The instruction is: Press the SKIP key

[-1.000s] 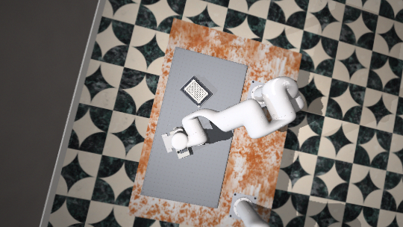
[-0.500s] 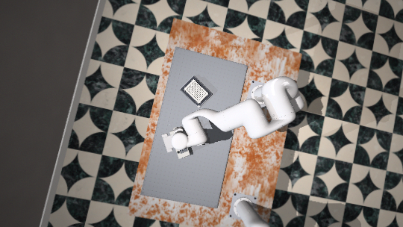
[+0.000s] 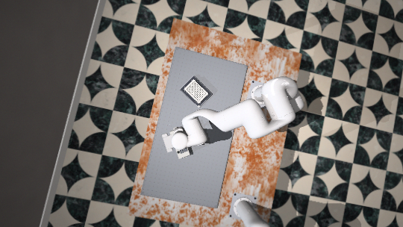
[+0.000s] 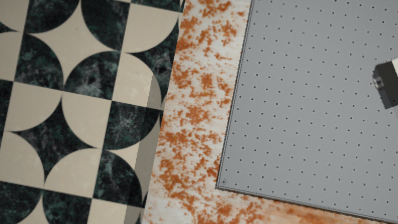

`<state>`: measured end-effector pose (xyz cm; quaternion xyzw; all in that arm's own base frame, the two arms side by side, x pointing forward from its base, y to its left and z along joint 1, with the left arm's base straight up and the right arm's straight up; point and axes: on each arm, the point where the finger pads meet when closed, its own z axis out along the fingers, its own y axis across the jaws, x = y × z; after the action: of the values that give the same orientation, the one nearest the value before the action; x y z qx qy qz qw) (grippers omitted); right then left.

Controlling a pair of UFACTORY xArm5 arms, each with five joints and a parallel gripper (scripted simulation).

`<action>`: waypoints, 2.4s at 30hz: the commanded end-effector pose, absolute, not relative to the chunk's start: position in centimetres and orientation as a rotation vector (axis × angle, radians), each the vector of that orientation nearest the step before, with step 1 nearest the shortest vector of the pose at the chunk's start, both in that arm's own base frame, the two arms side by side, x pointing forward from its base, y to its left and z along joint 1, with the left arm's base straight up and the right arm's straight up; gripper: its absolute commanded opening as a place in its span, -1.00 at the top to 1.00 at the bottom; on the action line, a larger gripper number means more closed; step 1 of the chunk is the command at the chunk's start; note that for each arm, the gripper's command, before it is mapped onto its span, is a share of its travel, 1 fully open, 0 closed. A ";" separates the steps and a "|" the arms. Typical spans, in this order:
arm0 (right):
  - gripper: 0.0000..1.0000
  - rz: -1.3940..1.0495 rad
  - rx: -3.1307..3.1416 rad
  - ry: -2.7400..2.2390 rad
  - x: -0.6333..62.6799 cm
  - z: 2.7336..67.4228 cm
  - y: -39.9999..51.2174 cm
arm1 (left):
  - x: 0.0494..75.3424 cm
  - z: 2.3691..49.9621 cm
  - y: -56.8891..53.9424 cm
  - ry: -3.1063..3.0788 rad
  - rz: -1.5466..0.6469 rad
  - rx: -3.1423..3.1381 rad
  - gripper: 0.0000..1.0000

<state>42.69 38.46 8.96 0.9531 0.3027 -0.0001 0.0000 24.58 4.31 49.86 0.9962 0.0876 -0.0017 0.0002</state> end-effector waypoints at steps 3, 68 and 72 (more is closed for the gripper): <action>1.00 0.007 2.996 0.952 42.8 9.1 38.6 | 24.6 50.0 4.3 0.275 0.000 3.130 -1.00; 1.00 0.007 2.996 0.952 42.8 14.0 38.5 | 24.6 50.0 4.3 0.275 0.000 3.130 -1.00; 1.00 0.007 2.996 0.952 42.8 14.3 38.5 | 24.6 50.0 4.3 0.275 0.000 3.130 -1.00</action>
<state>42.71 38.48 14.11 0.9531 0.3027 0.0005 -0.0002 24.58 4.31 49.86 0.9962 0.0876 -0.0017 0.0002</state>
